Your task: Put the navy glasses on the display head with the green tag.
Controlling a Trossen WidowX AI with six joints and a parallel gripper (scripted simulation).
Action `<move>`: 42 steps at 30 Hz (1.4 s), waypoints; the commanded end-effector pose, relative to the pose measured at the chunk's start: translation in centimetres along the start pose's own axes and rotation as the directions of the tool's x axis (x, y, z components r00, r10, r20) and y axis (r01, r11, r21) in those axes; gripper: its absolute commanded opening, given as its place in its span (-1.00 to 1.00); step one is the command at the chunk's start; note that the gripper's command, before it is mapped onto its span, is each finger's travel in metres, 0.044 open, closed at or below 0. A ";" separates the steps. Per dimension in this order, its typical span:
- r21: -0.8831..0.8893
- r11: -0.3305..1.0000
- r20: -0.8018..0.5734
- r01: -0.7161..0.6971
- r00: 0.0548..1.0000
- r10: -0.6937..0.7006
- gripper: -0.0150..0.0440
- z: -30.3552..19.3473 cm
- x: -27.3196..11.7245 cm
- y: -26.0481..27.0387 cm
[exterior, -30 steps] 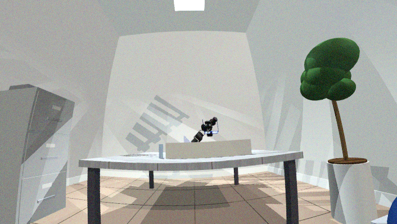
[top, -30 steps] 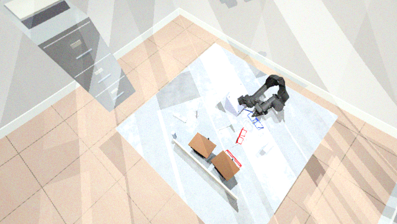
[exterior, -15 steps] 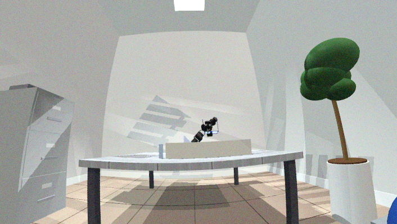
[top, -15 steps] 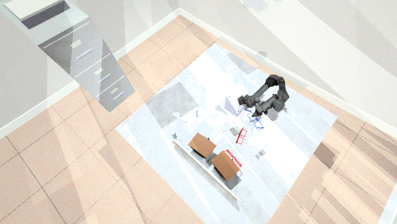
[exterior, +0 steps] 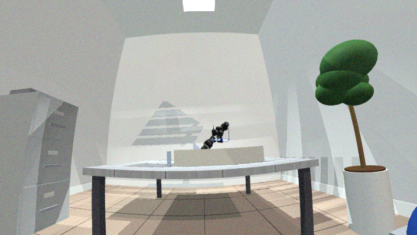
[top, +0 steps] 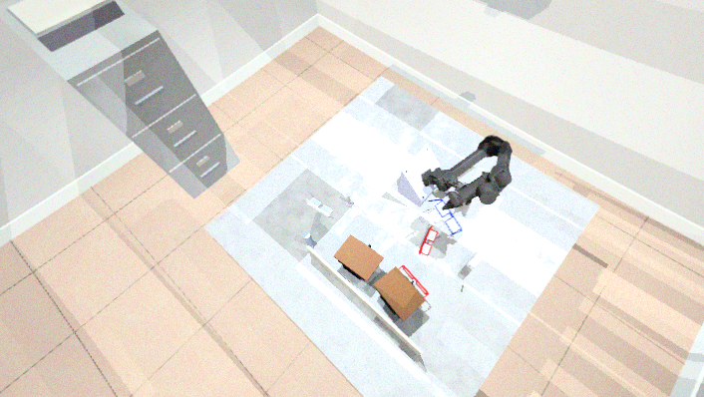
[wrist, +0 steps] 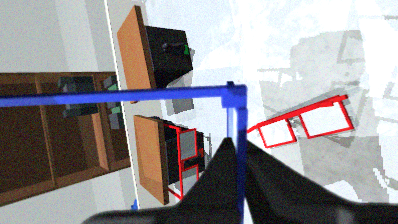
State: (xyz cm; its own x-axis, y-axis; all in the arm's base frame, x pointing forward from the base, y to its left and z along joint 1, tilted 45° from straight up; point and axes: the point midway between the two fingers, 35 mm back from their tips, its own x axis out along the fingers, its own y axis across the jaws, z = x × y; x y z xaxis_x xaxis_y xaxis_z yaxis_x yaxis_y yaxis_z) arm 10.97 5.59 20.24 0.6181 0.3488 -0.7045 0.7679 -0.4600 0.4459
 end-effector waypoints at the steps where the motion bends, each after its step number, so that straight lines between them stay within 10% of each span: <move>1: -0.039 0.999 0.024 0.037 0.999 -0.036 -0.49 -0.4 0.6 0.8; 42: -0.239 0.860 0.156 0.451 0.892 -0.425 -0.49 2.2 9.2 5.9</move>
State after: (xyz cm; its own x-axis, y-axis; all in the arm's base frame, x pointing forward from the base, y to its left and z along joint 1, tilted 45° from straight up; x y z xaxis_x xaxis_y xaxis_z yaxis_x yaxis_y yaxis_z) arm 19.82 4.52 15.69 0.2260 0.3636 -0.9037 0.9741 -0.0745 0.2136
